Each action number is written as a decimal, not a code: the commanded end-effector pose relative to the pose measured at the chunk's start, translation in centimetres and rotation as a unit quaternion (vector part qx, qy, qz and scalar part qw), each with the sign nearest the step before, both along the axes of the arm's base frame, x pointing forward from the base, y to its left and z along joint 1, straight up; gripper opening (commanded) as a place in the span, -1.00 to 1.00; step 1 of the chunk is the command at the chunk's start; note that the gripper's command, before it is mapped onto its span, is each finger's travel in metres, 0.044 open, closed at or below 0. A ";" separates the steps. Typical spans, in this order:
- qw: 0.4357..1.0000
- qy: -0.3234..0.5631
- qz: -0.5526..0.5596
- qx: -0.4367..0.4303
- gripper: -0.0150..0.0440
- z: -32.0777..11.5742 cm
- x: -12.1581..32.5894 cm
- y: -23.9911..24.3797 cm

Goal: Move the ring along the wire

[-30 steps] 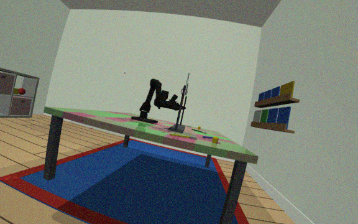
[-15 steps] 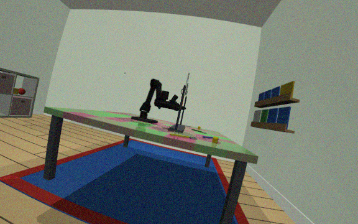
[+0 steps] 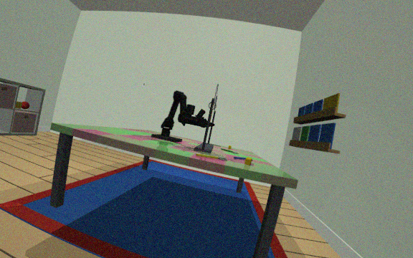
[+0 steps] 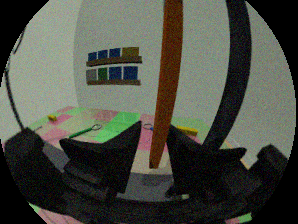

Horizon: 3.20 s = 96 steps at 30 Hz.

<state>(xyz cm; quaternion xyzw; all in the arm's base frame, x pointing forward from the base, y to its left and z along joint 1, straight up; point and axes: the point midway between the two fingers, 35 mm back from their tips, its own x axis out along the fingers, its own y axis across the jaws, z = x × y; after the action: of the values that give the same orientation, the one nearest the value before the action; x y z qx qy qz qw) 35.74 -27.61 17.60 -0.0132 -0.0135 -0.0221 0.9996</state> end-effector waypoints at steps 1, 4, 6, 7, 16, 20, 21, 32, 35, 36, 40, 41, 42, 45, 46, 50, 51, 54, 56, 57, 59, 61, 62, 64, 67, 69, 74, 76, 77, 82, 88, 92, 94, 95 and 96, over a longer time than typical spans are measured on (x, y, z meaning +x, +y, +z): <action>1.000 0.000 0.000 0.000 -0.22 0.0 0.0 0.0; 1.000 0.000 0.000 0.000 -0.48 0.0 0.0 0.0; 1.000 0.000 0.000 0.000 -0.66 0.0 0.0 0.0; 1.000 0.000 0.000 0.000 -0.75 0.0 0.0 0.0; 1.000 0.000 0.000 0.000 -1.00 0.0 0.0 0.0; 1.000 0.000 -0.001 0.000 -1.00 0.5 0.0 0.0; 1.000 0.000 -0.001 0.000 -1.00 0.7 0.0 0.0; 1.000 0.000 -0.002 0.000 -1.00 1.6 0.0 0.1; 1.000 0.000 -0.002 0.000 -1.00 1.6 0.0 0.1; 1.000 0.000 -0.002 0.000 -1.00 1.6 0.0 0.1; 1.000 0.000 -0.002 0.000 -1.00 1.6 0.0 0.1; 1.000 0.000 -0.002 0.000 -1.00 1.6 0.0 0.1; 1.000 0.000 -0.002 0.000 -1.00 1.6 0.0 0.1; 1.000 0.000 -0.002 0.000 -1.00 1.6 0.0 0.1; 1.000 0.000 -0.002 0.000 -1.00 1.6 0.0 0.2; 1.000 0.000 -0.002 0.000 -1.00 1.5 0.0 0.6; 1.000 0.000 -0.002 0.000 -1.00 1.5 0.0 0.7; 1.000 0.000 -0.002 0.000 -1.00 1.5 0.0 1.0; 1.000 0.000 -0.002 0.000 -1.00 1.5 0.0 1.2; 1.000 0.000 -0.002 0.001 -1.00 1.5 0.0 1.3; 1.000 0.000 -0.002 0.001 -1.00 1.5 0.1 1.5; 1.000 0.000 -0.002 0.001 -1.00 1.5 0.1 1.7; 1.000 0.000 -0.002 0.001 -1.00 1.5 0.1 1.8; 1.000 0.000 -0.002 0.002 -1.00 1.5 0.1 2.0; 1.000 0.000 -0.002 0.003 -1.00 1.5 0.1 2.3; 1.000 0.000 -0.002 0.005 -1.00 1.5 0.1 2.6; 1.000 -0.001 -0.002 0.010 -1.00 1.5 0.2 3.2; 1.000 -0.001 -0.001 0.014 -1.00 1.5 0.2 3.5; 1.000 -0.001 -0.001 0.016 -1.00 1.5 0.2 3.6; 1.000 -0.001 -0.001 0.031 -1.00 1.4 0.2 4.5; 0.998 -0.003 0.000 0.061 -1.00 1.5 0.3 5.8; 0.996 -0.004 0.001 0.088 -1.00 1.6 0.4 6.9; 0.995 -0.005 0.001 0.104 -1.00 1.6 0.4 7.5; 0.994 -0.005 0.001 0.112 -1.00 1.7 0.4 7.8; 0.993 -0.006 0.002 0.118 -1.00 1.7 0.4 8.0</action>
<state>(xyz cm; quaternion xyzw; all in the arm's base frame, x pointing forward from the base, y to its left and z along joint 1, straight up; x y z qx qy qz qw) 36.21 -20.64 19.20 0.0795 -0.0156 -0.0211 0.9965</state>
